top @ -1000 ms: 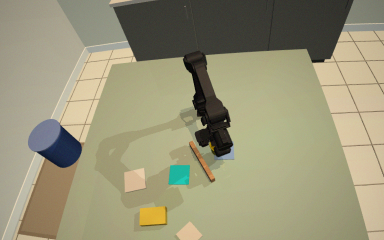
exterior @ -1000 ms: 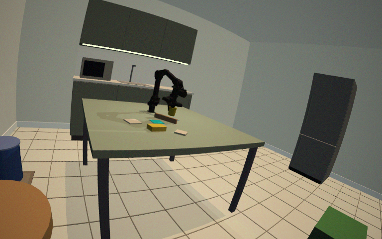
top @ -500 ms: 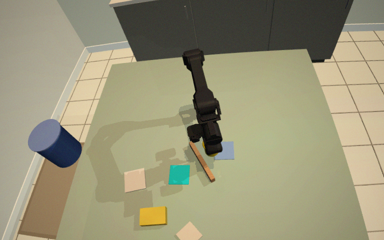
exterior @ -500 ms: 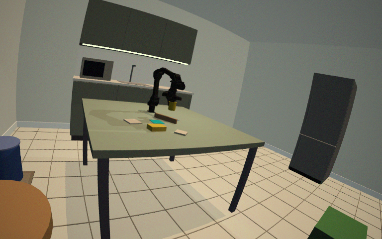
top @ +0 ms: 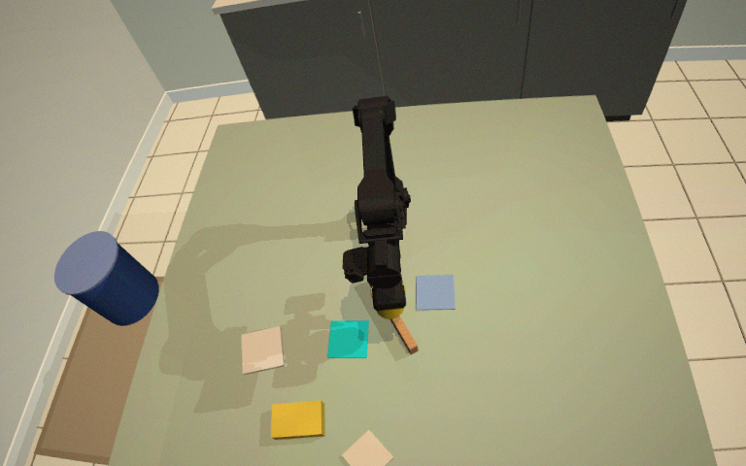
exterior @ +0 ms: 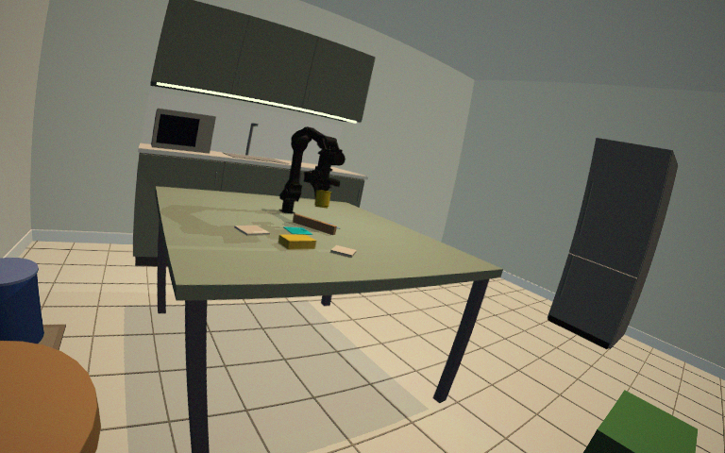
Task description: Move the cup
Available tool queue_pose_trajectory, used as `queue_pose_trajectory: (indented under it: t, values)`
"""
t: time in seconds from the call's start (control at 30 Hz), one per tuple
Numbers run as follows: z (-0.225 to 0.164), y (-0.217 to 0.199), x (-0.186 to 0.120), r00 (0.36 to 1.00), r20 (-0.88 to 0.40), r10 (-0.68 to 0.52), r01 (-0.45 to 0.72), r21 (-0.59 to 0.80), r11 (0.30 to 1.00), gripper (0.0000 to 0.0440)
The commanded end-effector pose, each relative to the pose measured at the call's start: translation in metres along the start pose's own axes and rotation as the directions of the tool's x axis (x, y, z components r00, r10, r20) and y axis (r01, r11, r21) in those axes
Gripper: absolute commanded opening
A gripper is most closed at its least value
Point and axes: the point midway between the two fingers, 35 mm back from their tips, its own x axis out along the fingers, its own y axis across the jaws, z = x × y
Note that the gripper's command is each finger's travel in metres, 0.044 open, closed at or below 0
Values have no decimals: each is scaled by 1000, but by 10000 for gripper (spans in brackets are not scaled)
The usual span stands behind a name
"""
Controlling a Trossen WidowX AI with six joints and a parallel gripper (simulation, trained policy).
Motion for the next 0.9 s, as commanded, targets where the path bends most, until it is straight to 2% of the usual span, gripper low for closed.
queue_pose_trajectory:
  t: [0.0, 0.53, 0.87]
  values:
    - [12, 9, 0, 999, 16, 29, -29, 21, 999, 0]
    - [65, 29, 27, 995, 72, 73, -82, 130, 988, 0]
    - [84, 30, 53, 993, 90, 71, -86, 170, 982, 0]
